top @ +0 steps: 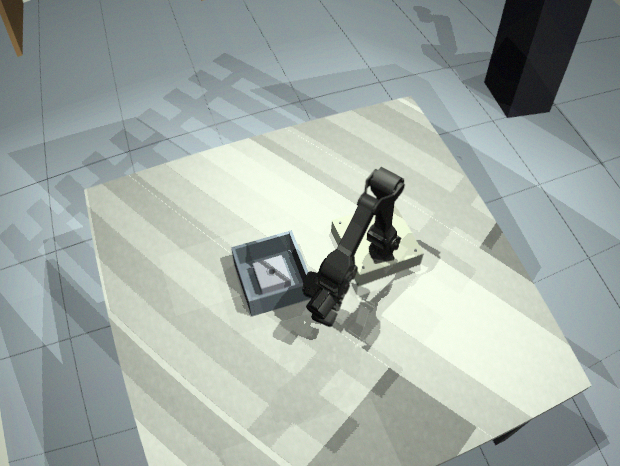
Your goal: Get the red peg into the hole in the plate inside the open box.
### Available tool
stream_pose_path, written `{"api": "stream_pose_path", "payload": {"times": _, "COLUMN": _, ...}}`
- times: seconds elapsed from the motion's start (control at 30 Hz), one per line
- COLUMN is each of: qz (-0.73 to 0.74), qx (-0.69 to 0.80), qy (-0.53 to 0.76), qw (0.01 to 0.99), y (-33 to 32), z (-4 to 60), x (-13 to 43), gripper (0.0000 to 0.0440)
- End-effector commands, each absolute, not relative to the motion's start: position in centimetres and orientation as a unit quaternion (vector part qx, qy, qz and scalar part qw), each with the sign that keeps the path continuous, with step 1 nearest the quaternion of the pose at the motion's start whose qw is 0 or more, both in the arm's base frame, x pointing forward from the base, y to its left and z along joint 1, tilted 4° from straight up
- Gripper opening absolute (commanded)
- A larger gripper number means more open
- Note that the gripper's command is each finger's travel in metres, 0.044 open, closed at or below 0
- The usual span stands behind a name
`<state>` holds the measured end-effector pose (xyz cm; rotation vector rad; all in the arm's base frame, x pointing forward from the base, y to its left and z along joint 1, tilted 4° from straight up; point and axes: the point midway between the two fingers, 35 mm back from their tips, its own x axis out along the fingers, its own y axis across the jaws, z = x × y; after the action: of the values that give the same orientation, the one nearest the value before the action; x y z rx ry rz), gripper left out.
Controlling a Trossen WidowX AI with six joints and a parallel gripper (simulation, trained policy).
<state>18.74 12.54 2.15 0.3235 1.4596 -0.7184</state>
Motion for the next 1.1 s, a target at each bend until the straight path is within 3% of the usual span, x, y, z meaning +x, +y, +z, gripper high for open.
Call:
{"api": "stream_pose_path", "payload": {"times": 0.0, "qz": -0.320, "qx": 0.149, "qy": 0.637, "qw": 0.685, "y": 12.3, "z": 3.9, "x": 19.7, "gripper": 0.0000}}
{"api": "stream_pose_path", "payload": {"times": 0.5, "qz": -0.365, "qx": 0.202, "qy": 0.580, "qw": 0.700, "y": 9.5, "z": 8.8, "x": 24.4, "gripper": 0.0000}}
{"api": "stream_pose_path", "payload": {"times": 1.07, "qz": -0.400, "qx": 0.245, "qy": 0.543, "qw": 0.696, "y": 3.0, "z": 9.2, "x": 30.1, "gripper": 0.0000}}
